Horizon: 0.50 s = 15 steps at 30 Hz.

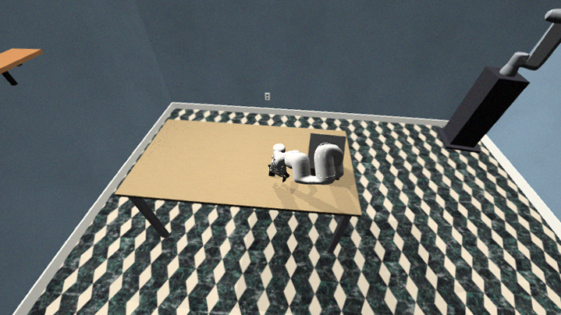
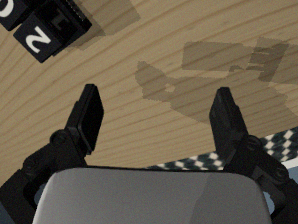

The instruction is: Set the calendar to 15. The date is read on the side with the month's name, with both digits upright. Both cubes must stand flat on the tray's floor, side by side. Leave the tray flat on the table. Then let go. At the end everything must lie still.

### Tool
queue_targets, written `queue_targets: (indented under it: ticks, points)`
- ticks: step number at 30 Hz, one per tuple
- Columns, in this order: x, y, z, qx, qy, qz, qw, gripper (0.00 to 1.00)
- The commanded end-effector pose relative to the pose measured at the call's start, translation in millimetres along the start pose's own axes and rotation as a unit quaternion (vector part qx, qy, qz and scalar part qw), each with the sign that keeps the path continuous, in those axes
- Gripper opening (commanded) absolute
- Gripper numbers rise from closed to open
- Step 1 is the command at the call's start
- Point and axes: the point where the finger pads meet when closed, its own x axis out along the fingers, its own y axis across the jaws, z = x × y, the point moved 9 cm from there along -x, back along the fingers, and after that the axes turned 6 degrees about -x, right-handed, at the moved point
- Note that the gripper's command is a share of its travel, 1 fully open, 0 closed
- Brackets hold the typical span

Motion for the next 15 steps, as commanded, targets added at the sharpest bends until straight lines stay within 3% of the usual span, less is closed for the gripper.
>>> queue_targets:
  ticks: [1,9,15]
  points:
    - [4.1,-0.6,0.3,0.000,0.000,-0.001,1.000,1.00]
    - [23.6,-0.6,0.3,0.000,0.000,-0.001,1.000,1.00]
    - [25.7,-0.6,0.3,0.000,0.000,-0.001,1.000,1.00]
